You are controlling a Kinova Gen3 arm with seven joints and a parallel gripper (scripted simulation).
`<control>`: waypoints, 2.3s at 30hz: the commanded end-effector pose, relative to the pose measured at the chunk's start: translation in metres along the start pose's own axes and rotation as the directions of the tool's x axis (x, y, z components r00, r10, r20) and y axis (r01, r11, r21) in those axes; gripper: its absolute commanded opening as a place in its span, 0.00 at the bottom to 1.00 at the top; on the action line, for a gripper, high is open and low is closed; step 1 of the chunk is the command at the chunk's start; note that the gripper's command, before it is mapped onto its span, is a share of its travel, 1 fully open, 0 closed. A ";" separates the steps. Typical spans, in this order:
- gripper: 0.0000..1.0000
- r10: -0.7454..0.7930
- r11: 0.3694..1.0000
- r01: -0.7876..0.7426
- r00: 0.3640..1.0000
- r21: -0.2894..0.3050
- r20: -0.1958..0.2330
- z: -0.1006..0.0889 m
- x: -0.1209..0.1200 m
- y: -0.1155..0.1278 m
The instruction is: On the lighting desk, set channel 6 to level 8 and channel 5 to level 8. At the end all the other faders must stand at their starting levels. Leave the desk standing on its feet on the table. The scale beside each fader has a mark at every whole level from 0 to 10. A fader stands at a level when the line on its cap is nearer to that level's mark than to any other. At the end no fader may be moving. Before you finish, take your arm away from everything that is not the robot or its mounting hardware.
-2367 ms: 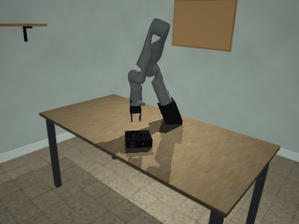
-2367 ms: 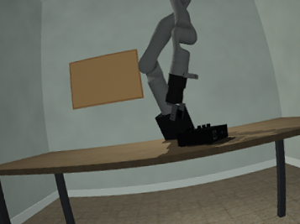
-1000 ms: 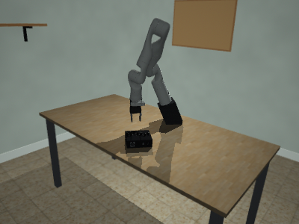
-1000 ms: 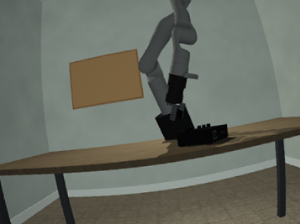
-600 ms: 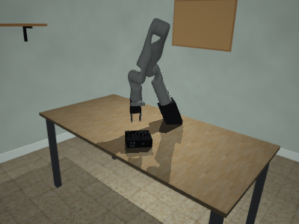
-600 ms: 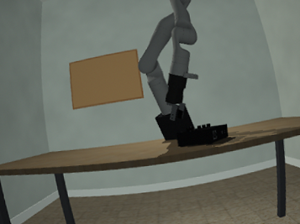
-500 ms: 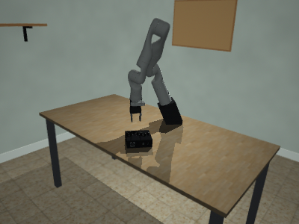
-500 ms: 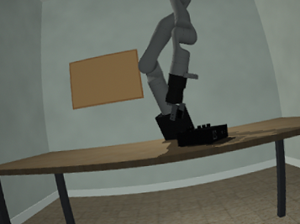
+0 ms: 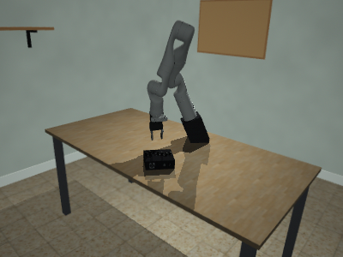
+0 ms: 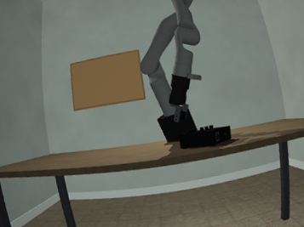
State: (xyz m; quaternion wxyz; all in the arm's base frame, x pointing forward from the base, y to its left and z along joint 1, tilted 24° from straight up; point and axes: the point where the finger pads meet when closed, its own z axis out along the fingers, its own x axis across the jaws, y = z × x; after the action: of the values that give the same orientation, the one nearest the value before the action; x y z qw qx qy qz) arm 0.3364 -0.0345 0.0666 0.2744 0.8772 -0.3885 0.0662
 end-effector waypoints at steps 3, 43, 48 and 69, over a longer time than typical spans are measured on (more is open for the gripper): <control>1.00 -0.108 0.994 0.108 0.994 0.011 0.001 -0.003 -0.002 -0.003; 1.00 -0.954 -0.076 0.994 -0.095 -0.077 -0.284 -0.074 -0.008 -0.055; 1.00 -0.932 -0.178 0.977 -0.207 -0.121 -0.299 -0.082 -0.006 -0.059; 1.00 -0.791 -0.460 0.841 -0.534 -0.285 -0.299 -0.109 0.006 -0.070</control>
State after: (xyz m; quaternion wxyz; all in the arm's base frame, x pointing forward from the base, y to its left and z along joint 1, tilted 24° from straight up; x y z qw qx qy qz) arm 0.3959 0.0571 0.1262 0.2104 0.7633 0.6108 -0.0073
